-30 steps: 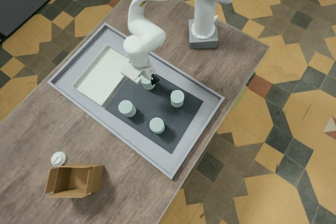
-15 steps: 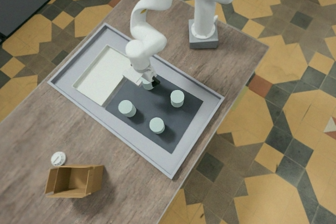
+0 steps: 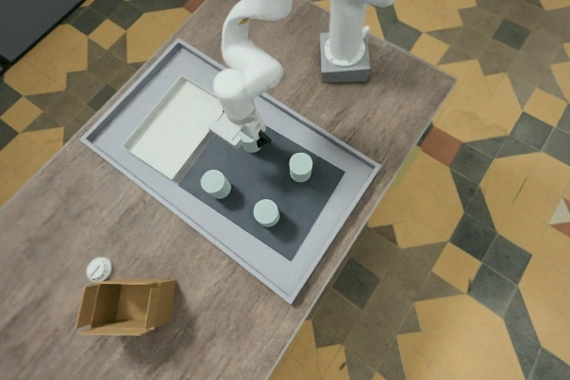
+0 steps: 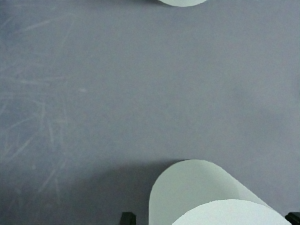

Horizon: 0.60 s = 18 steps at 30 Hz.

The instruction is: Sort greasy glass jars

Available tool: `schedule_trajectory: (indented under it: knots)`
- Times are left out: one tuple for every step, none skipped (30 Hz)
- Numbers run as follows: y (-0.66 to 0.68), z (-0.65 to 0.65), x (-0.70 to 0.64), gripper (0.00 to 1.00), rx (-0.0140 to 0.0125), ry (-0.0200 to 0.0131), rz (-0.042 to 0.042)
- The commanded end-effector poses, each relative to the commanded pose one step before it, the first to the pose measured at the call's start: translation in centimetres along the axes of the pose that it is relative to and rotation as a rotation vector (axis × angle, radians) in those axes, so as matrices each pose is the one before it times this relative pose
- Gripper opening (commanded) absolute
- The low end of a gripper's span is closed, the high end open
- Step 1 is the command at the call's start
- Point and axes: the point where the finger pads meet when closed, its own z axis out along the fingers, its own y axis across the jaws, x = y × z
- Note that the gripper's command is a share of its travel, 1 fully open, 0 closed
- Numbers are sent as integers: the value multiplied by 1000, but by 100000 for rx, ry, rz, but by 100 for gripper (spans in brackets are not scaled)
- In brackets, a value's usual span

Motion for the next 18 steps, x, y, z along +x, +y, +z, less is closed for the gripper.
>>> schedule_trajectory:
  knots:
    - [9, -93, 129, 92, -11, 320, 2]
    - [0, 0, 0, 92, 0, 0, 0]
    - [0, 0, 0, 92, 0, 0, 0]
    - [0, 0, 0, 92, 0, 0, 0]
    - [0, 0, 0, 92, 0, 0, 0]
    - [0, 0, 0, 89, 0, 0, 0]
    - [0, 0, 0, 89, 0, 0, 0]
    - [0, 0, 0, 89, 0, 0, 0]
    - [0, 0, 0, 89, 0, 0, 0]
    - [0, 0, 0, 89, 0, 0, 0]
    - [0, 0, 0, 89, 0, 0, 0]
    - [0, 0, 0, 89, 0, 0, 0]
    - [0, 0, 0, 89, 0, 0, 0]
    - [0, 0, 0, 89, 0, 0, 0]
    - [0, 0, 0, 89, 0, 0, 0]
    - [0, 0, 0, 89, 0, 0, 0]
    - [0, 0, 0, 89, 0, 0, 0]
    - [0, 0, 0, 89, 0, 0, 0]
